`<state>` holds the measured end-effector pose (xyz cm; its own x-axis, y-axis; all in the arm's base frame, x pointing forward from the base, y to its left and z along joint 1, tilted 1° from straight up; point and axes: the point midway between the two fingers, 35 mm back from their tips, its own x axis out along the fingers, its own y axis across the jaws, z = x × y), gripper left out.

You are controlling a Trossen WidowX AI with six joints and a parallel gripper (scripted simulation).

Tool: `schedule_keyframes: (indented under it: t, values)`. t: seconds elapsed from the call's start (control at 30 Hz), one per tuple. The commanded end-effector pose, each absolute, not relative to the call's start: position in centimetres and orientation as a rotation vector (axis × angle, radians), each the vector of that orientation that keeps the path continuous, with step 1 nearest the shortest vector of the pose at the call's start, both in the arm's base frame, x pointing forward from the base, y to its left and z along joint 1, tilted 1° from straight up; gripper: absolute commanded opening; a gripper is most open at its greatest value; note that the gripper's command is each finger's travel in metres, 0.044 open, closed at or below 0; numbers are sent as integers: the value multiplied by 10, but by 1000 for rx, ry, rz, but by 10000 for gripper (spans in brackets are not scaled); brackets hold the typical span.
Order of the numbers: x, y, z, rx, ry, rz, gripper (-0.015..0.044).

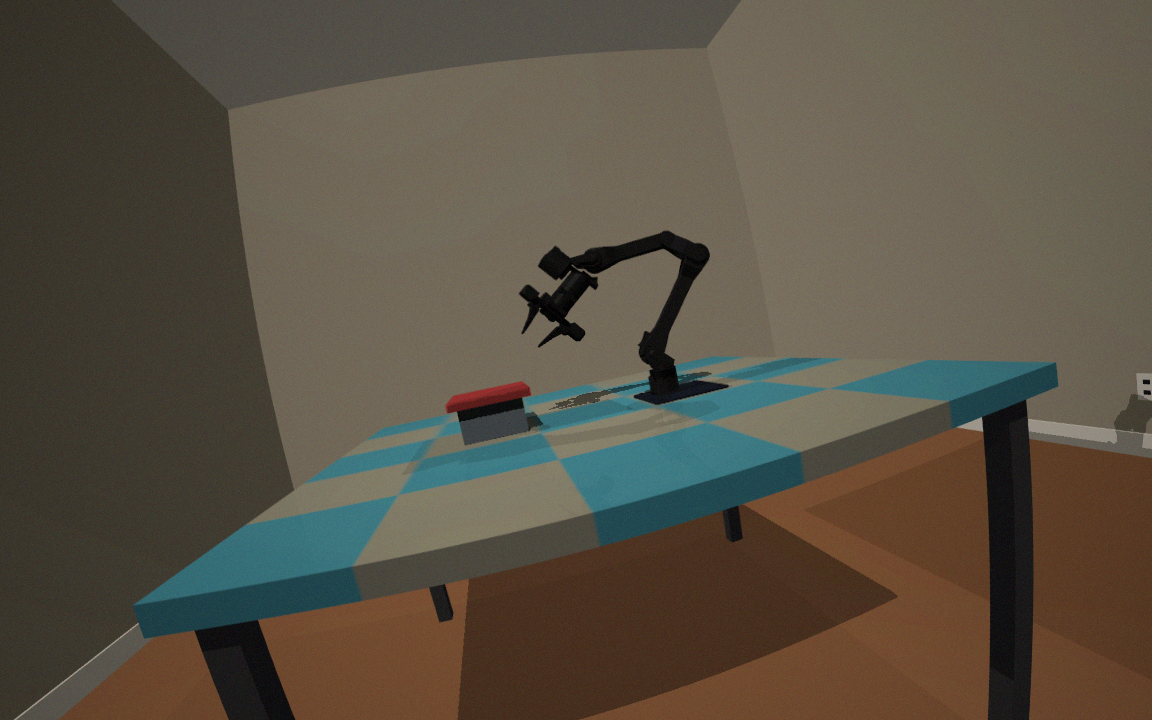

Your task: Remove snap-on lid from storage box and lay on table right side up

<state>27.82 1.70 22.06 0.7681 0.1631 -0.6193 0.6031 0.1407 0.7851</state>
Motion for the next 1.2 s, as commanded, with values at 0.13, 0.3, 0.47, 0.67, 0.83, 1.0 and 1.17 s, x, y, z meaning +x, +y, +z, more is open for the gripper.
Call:
schedule_keyframes:
  t: [0.13,0.3,0.47,0.67,0.83,1.0,1.17]
  values:
    - [279,16,180,1435,678,-367,235]
    - [277,16,154,1435,679,-367,235]
    - [280,16,152,1435,679,-368,235]
    - [288,18,147,1435,679,-367,235]
    - [294,19,143,1435,679,-367,235]
    - [301,20,138,1435,678,-366,235]
    - [307,21,133,1435,678,-366,235]
